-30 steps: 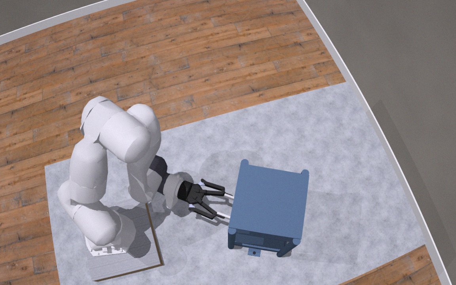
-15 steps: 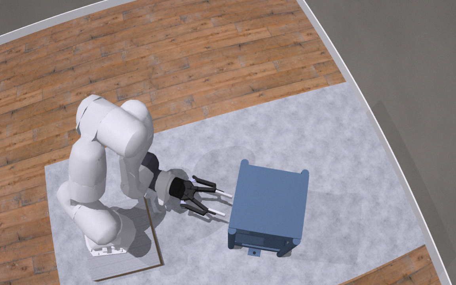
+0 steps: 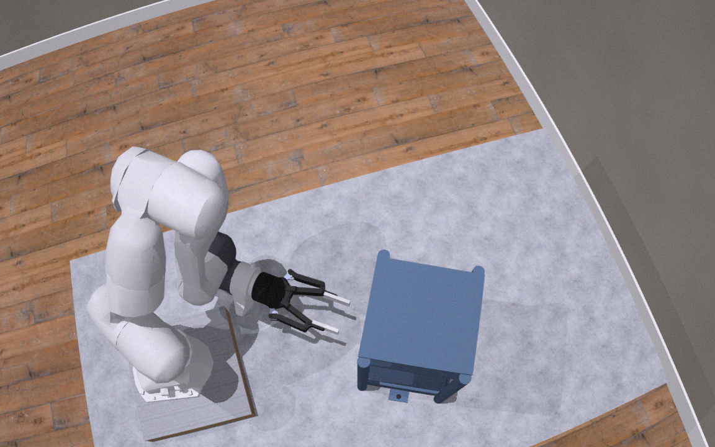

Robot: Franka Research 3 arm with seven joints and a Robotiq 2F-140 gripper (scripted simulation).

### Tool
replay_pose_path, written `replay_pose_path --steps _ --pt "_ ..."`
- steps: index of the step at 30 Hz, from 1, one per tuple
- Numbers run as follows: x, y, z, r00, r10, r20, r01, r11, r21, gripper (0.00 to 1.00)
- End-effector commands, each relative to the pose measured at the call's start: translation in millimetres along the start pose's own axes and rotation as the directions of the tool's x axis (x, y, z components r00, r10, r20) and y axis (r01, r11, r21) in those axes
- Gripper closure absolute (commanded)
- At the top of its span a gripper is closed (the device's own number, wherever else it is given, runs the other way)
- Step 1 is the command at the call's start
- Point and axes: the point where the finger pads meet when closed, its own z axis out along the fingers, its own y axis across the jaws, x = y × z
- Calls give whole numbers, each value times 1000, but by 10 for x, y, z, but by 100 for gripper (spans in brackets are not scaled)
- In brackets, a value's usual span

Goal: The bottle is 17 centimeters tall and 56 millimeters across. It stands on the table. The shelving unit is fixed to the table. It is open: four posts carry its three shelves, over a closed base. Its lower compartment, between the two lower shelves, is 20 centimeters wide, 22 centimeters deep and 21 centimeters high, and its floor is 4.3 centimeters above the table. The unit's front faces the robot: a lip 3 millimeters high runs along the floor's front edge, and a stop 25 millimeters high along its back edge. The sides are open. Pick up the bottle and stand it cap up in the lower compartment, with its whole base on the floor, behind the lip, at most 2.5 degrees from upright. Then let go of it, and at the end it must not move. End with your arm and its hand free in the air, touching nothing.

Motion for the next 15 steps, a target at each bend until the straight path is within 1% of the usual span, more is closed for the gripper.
replay_pose_path --steps 1,7,15 --pt "-16 -36 -35 1000 8 7 -8 1000 8 54" --pt "-15 -35 -106 1000 8 7 -8 1000 8 54" --pt "-15 -35 -127 1000 8 7 -8 1000 8 54"
